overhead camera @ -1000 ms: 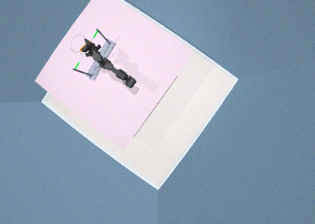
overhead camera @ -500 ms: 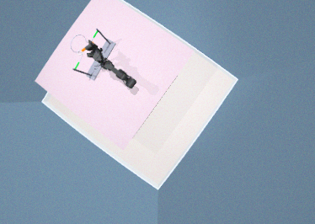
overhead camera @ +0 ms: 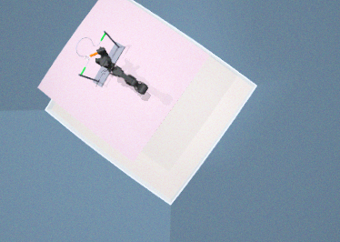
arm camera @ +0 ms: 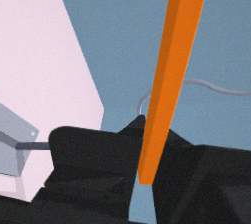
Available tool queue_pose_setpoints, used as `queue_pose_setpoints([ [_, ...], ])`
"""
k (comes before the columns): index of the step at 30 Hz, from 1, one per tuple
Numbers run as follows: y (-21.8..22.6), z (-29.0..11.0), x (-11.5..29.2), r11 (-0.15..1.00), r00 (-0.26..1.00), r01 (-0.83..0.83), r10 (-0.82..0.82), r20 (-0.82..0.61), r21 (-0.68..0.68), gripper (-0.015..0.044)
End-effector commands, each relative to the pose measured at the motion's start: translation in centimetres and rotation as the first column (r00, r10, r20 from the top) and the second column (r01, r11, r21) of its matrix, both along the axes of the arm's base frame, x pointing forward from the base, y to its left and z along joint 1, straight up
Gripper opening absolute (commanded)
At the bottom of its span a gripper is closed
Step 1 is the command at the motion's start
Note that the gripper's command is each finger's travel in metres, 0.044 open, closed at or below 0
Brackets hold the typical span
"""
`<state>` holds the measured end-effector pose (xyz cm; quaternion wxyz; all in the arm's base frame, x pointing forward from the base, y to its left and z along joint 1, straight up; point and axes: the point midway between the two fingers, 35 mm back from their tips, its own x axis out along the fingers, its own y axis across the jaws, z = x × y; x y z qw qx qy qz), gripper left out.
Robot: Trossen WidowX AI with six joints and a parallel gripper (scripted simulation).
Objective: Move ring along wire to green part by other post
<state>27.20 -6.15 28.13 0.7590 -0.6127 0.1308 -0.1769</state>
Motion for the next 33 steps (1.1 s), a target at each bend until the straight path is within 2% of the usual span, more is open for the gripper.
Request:
queue_pose_setpoints([
  [1, 0.4, -1.7, -0.1, 0.993, 1.000, 0.002, -0.001, -0.010, 0.118, -0.0150],
  [15, 3.0, -6.2, -0.2, 0.891, 0.999, 0.000, 0.018, -0.037, 0.453, -0.0150],
  [22, 4.1, -7.8, 0.5, 0.825, 0.997, -0.065, 0.074, 0.008, 0.562, -0.0150],
  [33, 7.2, -10.0, 0.4, 0.658, 0.997, -0.063, 0.082, 0.011, 0.750, -0.0150],
])
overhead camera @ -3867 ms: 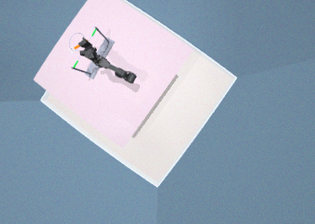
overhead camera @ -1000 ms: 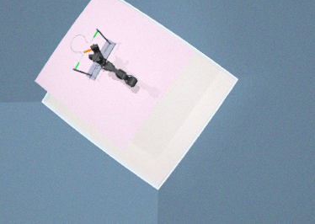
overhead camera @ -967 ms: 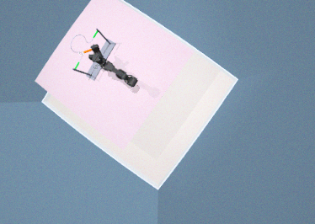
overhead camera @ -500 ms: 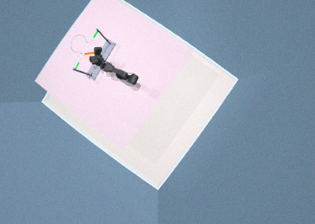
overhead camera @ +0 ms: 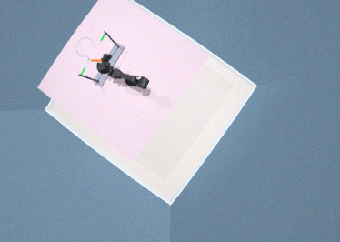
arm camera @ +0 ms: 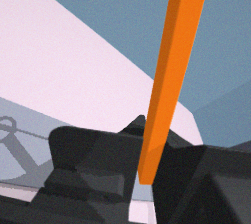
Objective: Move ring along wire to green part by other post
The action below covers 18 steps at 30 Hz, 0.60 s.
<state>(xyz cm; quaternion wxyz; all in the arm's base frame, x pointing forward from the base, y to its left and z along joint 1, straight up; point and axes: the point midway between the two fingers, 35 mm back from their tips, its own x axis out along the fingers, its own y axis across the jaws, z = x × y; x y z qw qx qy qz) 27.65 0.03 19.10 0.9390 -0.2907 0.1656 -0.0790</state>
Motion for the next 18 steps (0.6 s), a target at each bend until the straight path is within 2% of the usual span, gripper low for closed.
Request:
queue_pose_setpoints([
  [1, 1.4, -1.1, -0.1, 0.995, 1.000, 0.001, 0.001, -0.019, 0.105, -0.0150],
  [18, 6.4, -2.6, -0.5, 0.909, 0.999, 0.003, 0.018, -0.045, 0.417, -0.0150],
])
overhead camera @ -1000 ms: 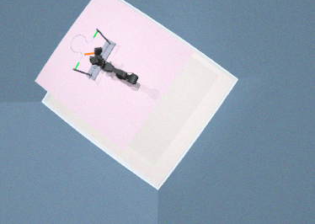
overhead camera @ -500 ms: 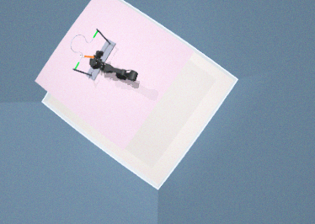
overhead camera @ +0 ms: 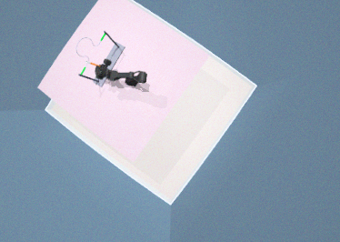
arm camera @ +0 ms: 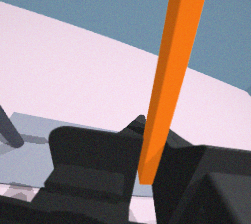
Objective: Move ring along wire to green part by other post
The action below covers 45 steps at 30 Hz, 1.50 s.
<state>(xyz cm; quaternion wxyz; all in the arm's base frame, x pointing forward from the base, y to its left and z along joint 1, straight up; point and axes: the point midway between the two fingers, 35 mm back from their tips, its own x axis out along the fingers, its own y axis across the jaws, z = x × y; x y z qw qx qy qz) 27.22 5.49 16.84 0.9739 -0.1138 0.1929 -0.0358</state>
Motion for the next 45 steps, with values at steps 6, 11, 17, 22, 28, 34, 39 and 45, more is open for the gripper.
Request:
queue_pose_setpoints([
  [6, 2.3, -0.4, -0.2, 0.992, 1.000, 0.004, -0.001, -0.019, 0.123, -0.0150],
  [11, 3.2, -0.5, -0.3, 0.987, 1.000, 0.004, 0.000, -0.022, 0.158, -0.0150],
  [17, 4.1, -0.5, -0.4, 0.983, 1.000, 0.004, 0.000, -0.024, 0.181, -0.0150],
  [22, 4.8, -0.5, -0.4, 0.981, 1.000, 0.004, 0.001, -0.025, 0.193, -0.0150],
  [28, 5.4, -0.5, -0.5, 0.980, 1.000, 0.004, 0.001, -0.025, 0.197, -0.0150],
  [34, 6.0, -0.5, -0.5, 0.980, 1.000, 0.004, 0.001, -0.025, 0.199, -0.0150],
  [39, 6.5, -0.5, -0.6, 0.980, 1.000, 0.004, 0.001, -0.024, 0.199, -0.0150],
  [45, 7.1, -0.5, -0.6, 0.980, 1.000, 0.004, 0.001, -0.024, 0.200, -0.0150],
])
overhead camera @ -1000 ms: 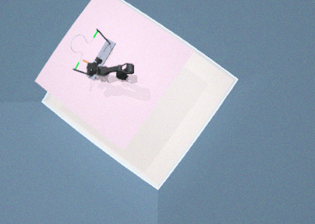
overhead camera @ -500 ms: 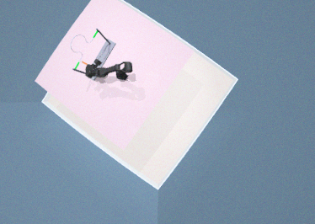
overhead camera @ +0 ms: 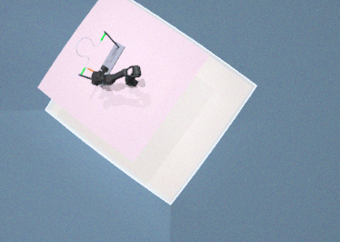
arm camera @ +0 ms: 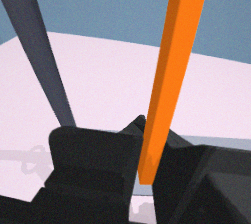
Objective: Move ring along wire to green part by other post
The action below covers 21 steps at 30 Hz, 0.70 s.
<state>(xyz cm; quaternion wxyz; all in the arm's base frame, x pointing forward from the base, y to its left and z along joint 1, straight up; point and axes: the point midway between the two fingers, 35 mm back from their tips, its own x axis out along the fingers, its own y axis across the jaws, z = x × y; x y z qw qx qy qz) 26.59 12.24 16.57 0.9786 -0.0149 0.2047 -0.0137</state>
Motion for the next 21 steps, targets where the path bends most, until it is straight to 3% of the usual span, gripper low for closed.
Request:
queue_pose_setpoints([
  [1, 0.5, -0.2, 0.0, 1.000, 1.000, 0.004, -0.004, -0.005, -0.002, -0.0150],
  [21, 2.0, -0.5, -0.2, 1.000, 1.000, 0.004, -0.004, -0.004, -0.001, -0.0150],
])
